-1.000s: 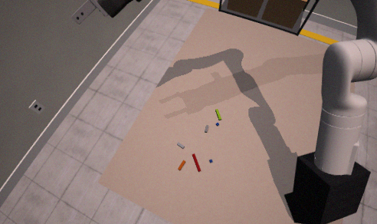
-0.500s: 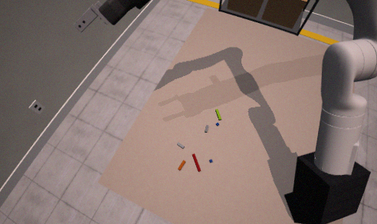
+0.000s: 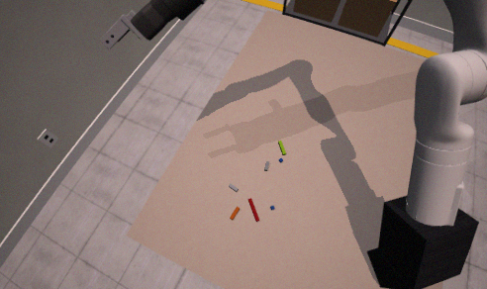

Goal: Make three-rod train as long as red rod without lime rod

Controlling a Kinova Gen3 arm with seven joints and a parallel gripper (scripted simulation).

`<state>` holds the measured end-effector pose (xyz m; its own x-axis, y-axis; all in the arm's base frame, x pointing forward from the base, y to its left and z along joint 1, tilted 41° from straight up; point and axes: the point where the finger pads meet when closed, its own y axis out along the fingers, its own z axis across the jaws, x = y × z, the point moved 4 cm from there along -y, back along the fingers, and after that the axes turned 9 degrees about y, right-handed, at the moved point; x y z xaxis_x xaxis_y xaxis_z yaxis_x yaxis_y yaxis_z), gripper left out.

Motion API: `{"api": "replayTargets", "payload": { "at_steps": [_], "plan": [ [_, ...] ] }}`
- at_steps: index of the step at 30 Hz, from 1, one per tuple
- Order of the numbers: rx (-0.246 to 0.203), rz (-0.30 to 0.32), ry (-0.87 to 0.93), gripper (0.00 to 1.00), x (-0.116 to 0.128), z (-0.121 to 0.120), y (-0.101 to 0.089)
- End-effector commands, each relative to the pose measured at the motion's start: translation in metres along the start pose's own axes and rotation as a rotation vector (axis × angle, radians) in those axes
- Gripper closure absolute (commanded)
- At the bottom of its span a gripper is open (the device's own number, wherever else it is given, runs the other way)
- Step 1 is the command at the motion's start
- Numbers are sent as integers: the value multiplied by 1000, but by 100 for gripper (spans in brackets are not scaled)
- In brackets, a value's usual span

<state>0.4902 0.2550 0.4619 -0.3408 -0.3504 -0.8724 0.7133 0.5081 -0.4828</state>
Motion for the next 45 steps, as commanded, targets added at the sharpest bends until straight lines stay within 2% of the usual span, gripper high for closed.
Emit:
{"api": "replayTargets", "payload": {
  "at_steps": [1,19,20,44,45],
  "plan": [
    [-22,-13,-9,0,-1,-16,5],
    [-22,-13,-9,0,-1,-16,5],
    [-6,-34,35,0,13,-17,15],
    [-6,-34,35,0,13,-17,15],
    [12,-55,79,0,27,-18,25]
  ]
}}
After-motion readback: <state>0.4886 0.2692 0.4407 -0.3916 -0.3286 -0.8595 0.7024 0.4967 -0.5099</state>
